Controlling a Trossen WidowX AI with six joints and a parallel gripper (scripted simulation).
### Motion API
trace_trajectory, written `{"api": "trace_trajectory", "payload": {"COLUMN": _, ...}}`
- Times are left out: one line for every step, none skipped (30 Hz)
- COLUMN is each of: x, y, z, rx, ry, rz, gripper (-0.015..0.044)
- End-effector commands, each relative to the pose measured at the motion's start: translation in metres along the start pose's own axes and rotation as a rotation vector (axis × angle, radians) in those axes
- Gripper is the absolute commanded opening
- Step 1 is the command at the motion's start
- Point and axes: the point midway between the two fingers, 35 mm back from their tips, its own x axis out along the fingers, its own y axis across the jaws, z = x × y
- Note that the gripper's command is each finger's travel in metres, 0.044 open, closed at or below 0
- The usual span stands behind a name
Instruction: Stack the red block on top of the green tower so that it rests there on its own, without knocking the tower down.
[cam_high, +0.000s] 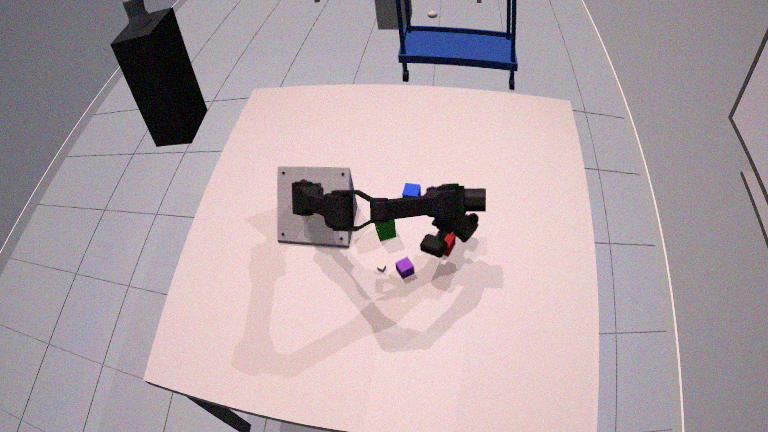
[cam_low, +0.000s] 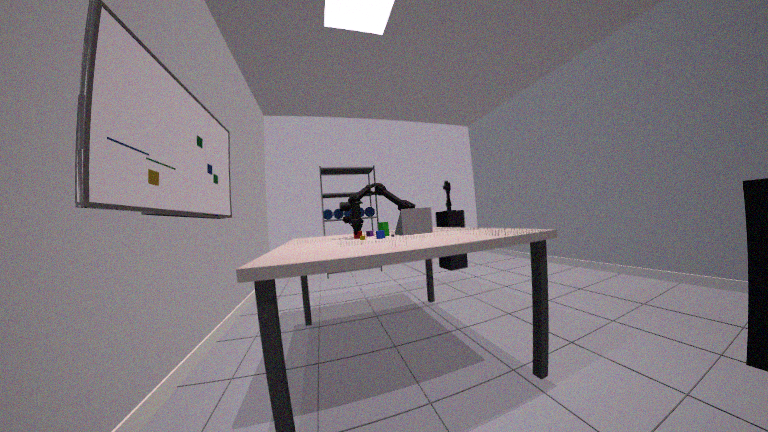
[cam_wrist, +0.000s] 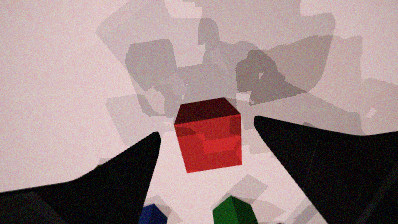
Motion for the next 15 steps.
{"api": "trace_trajectory", "payload": {"x": 0.008, "y": 0.0, "z": -0.003, "rx": -0.01, "ry": 0.006, "rz": -0.008, "gripper": 0.044}}
{"api": "trace_trajectory", "payload": {"x": 0.01, "y": 0.0, "z": -0.003, "rx": -0.01, "ry": 0.006, "rz": -0.008, "gripper": 0.044}}
{"api": "trace_trajectory", "payload": {"x": 0.011, "y": 0.0, "z": -0.003, "rx": -0.01, "ry": 0.006, "rz": -0.008, "gripper": 0.044}}
{"api": "trace_trajectory", "payload": {"x": 0.013, "y": 0.0, "z": -0.003, "rx": -0.01, "ry": 0.006, "rz": -0.008, "gripper": 0.044}}
{"api": "trace_trajectory", "payload": {"x": 0.015, "y": 0.0, "z": -0.004, "rx": -0.01, "ry": 0.006, "rz": -0.008, "gripper": 0.044}}
{"api": "trace_trajectory", "payload": {"x": 0.016, "y": 0.0, "z": -0.004, "rx": -0.01, "ry": 0.006, "rz": -0.009, "gripper": 0.044}}
{"api": "trace_trajectory", "payload": {"x": 0.018, "y": -0.001, "z": -0.004, "rx": -0.01, "ry": 0.006, "rz": -0.009, "gripper": 0.044}}
{"api": "trace_trajectory", "payload": {"x": 0.018, "y": -0.001, "z": -0.004, "rx": -0.01, "ry": 0.006, "rz": -0.009, "gripper": 0.044}}
{"api": "trace_trajectory", "payload": {"x": 0.019, "y": -0.001, "z": -0.004, "rx": -0.01, "ry": 0.006, "rz": -0.009, "gripper": 0.044}}
{"api": "trace_trajectory", "payload": {"x": 0.019, "y": -0.001, "z": -0.004, "rx": -0.01, "ry": 0.006, "rz": -0.009, "gripper": 0.044}}
{"api": "trace_trajectory", "payload": {"x": 0.019, "y": -0.001, "z": -0.004, "rx": -0.01, "ry": 0.006, "rz": -0.009, "gripper": 0.044}}
{"api": "trace_trajectory", "payload": {"x": 0.019, "y": -0.001, "z": -0.004, "rx": -0.01, "ry": 0.006, "rz": -0.009, "gripper": 0.044}}
{"api": "trace_trajectory", "payload": {"x": 0.019, "y": -0.001, "z": -0.004, "rx": -0.01, "ry": 0.006, "rz": -0.009, "gripper": 0.044}}
{"api": "trace_trajectory", "payload": {"x": 0.019, "y": -0.001, "z": -0.004, "rx": -0.01, "ry": 0.006, "rz": -0.009, "gripper": 0.044}}
{"api": "trace_trajectory", "payload": {"x": 0.019, "y": -0.001, "z": -0.004, "rx": -0.01, "ry": 0.006, "rz": -0.009, "gripper": 0.044}}
